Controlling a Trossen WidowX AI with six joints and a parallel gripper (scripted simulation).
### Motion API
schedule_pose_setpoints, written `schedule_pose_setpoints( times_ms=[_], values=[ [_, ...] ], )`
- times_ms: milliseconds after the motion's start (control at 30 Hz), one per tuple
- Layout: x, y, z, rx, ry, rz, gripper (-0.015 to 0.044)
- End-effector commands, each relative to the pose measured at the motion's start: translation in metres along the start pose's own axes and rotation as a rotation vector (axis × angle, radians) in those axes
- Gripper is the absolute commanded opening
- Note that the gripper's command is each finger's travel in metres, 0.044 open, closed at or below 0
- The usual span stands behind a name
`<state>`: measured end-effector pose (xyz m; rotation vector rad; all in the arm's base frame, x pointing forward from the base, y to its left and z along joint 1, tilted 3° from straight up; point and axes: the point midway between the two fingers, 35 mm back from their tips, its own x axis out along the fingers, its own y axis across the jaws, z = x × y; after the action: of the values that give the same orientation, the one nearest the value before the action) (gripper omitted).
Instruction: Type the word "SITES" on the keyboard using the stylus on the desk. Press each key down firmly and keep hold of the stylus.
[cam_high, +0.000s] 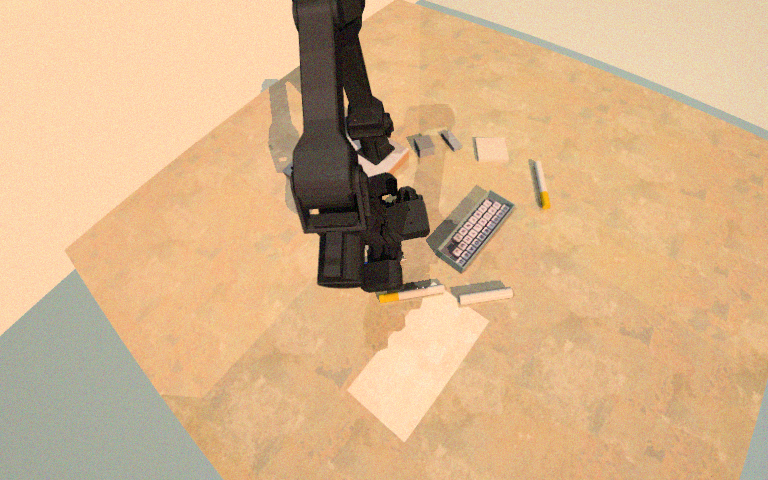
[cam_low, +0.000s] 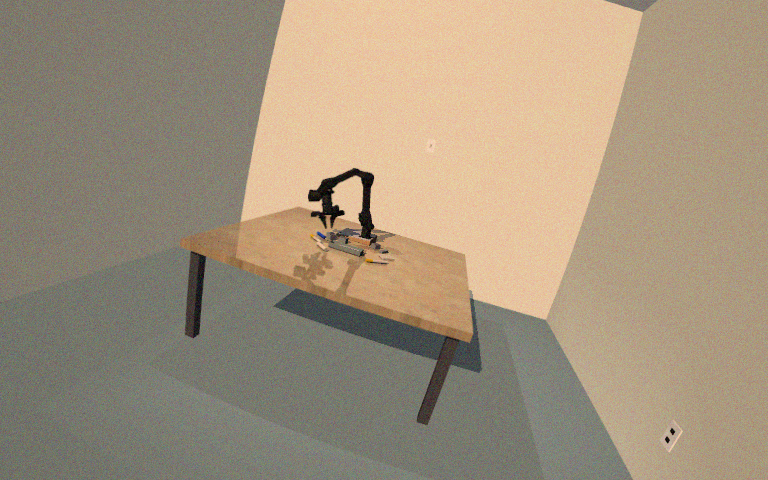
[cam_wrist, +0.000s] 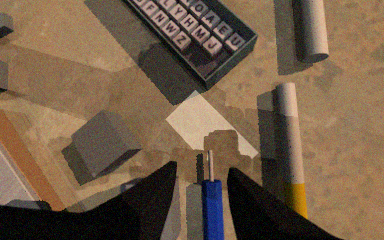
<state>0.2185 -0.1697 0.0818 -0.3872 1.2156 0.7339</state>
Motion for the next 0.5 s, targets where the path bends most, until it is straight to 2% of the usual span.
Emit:
schedule_pose_setpoints(
  times_ms=[0, 467],
  values=[
    [-0.0152, -0.0057, -0.0464, -0.190, -0.118, -0.079, 0.0150],
    [-0.0126, -0.0068, -0.0476, -0.190, -0.118, -0.079, 0.0150]
  ],
)
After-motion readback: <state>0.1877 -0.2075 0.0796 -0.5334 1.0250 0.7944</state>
